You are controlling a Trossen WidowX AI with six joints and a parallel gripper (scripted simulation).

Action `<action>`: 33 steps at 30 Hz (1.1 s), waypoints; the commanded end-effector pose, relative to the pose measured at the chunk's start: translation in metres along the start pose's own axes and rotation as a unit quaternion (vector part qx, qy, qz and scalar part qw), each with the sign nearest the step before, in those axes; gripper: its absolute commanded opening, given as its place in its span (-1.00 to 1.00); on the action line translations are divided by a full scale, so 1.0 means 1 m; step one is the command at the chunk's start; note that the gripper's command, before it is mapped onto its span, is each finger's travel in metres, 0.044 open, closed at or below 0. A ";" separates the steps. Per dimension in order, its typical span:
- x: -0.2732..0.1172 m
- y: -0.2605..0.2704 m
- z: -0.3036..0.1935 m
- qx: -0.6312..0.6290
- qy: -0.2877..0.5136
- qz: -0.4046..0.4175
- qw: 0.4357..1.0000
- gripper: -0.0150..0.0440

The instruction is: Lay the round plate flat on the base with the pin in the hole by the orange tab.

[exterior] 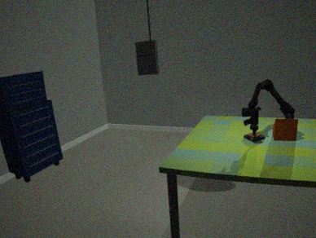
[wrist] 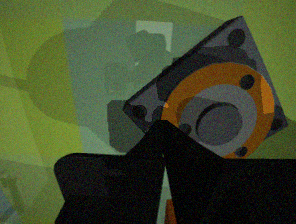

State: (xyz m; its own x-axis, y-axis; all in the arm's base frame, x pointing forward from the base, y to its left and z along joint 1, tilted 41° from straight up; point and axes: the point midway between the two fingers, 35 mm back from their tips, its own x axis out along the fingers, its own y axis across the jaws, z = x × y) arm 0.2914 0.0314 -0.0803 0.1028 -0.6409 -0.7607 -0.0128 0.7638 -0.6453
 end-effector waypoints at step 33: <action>-0.039 -0.004 -0.026 0.000 0.006 0.001 1.000 -0.49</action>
State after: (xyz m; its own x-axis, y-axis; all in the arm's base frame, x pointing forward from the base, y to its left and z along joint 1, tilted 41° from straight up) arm 0.2617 0.0401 -0.0630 0.0808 -0.6487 -0.7567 -0.0250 0.7576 -0.6522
